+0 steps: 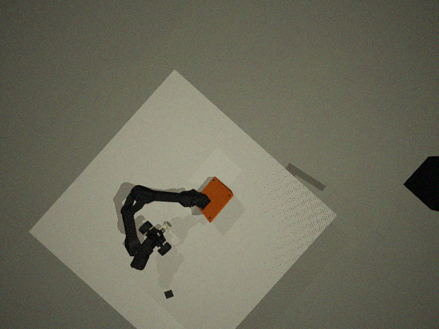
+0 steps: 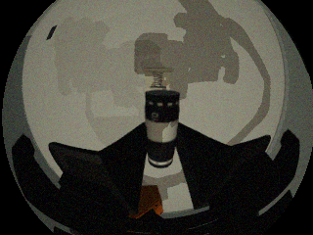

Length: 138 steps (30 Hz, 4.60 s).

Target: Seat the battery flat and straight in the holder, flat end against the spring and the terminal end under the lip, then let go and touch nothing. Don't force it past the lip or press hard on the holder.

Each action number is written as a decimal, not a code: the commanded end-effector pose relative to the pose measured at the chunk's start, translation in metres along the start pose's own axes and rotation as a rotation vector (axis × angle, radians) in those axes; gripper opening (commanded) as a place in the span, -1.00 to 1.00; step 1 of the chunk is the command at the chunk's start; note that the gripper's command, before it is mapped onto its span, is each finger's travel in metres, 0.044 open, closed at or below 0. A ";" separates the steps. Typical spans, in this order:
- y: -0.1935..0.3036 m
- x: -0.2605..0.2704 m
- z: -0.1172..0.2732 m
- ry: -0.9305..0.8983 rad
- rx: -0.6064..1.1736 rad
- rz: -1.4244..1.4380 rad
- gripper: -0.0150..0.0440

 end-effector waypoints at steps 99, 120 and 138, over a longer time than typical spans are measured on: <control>-0.070 0.001 -0.066 0.020 0.492 -0.008 -0.19; -0.061 0.001 -0.066 0.001 0.399 -0.003 -0.19; -0.053 0.001 -0.067 -0.015 0.317 0.001 -0.19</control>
Point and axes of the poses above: the point midway between the two fingers, 35 mm back from their tips, its own z axis back along the fingers, its own x axis across the jaws, y = z × x, the point moved 9 cm from there along z, back along the fingers, and after that the axes turned 2 degrees about -z, right-handed, at the moved point
